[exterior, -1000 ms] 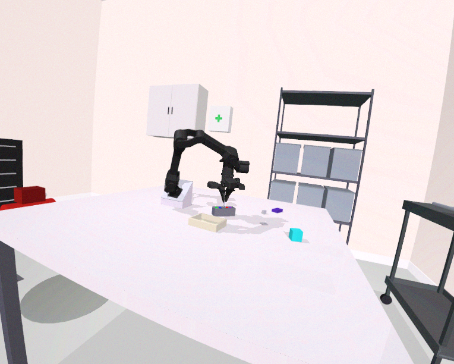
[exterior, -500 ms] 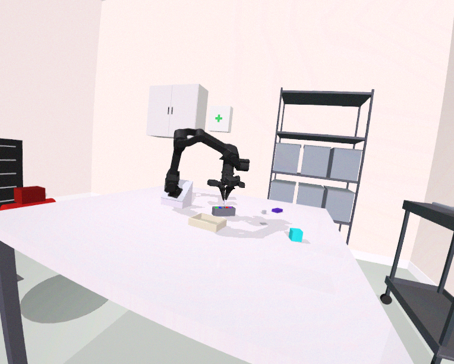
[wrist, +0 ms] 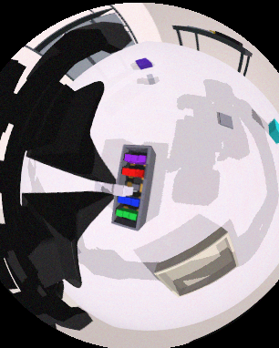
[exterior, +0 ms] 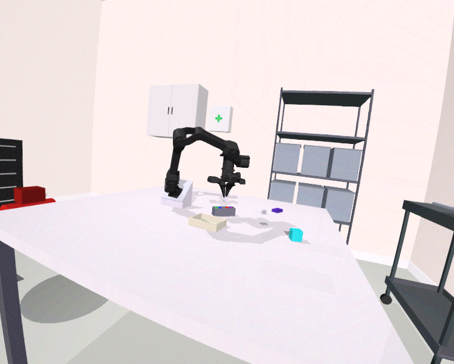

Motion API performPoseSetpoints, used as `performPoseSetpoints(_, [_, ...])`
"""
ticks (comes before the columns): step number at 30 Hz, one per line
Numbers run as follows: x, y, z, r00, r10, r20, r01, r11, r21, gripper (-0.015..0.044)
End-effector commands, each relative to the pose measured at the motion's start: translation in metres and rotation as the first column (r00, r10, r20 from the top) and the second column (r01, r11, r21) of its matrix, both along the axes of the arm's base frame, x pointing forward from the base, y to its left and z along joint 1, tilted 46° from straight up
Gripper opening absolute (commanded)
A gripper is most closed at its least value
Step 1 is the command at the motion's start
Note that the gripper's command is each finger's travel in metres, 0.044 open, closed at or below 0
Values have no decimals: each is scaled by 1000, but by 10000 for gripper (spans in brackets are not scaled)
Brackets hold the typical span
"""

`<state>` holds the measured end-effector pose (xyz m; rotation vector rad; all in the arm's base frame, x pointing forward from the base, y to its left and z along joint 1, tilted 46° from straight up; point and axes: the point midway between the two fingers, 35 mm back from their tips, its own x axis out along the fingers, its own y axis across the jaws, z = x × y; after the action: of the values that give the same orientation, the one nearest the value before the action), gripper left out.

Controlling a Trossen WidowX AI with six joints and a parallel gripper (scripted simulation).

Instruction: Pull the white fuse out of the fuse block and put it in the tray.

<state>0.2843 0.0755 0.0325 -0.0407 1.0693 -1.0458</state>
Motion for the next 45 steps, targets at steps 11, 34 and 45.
performPoseSetpoints(11, [21,-66,74,1000,-1,6,1,1000,19,0])
performPoseSetpoints(34, [13,-135,127,1000,-7,8,7,1000,-4,0])
performPoseSetpoints(45, [15,-148,115,1000,-7,9,7,1000,-4,0])
